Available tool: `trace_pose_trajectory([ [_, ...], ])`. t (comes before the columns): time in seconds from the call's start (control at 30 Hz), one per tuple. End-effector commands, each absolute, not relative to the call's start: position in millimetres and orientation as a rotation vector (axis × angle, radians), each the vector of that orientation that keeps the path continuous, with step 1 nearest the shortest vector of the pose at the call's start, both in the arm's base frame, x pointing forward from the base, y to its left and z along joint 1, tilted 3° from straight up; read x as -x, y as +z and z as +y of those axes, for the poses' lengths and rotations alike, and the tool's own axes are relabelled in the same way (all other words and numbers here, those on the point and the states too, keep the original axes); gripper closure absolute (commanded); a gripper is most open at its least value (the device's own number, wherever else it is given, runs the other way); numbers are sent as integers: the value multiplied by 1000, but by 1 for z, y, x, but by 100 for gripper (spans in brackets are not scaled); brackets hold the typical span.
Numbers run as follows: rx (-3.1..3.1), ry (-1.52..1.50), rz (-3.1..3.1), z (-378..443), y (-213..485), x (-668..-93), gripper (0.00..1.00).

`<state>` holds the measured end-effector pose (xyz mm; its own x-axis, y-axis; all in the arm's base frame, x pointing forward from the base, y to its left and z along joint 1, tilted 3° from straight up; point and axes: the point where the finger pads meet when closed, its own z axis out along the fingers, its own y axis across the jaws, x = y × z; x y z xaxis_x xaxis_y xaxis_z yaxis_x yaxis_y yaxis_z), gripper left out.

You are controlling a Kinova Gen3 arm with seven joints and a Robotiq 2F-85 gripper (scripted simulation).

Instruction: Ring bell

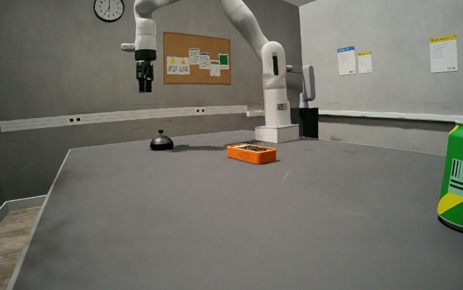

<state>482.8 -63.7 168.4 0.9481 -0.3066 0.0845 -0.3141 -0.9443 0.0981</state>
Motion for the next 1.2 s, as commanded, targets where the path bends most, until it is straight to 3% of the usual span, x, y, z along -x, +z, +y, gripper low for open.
trace_pose_trajectory([
  [0.0, -3055, 74, -261, -60, 139, -460, 0],
  [0.63, -3106, 64, 0, -47, 117, -440, 0],
  [0.67, -3106, 64, 0, -47, 117, -440, 90],
  [1.17, -3106, 64, 0, -47, 117, -440, 90],
])
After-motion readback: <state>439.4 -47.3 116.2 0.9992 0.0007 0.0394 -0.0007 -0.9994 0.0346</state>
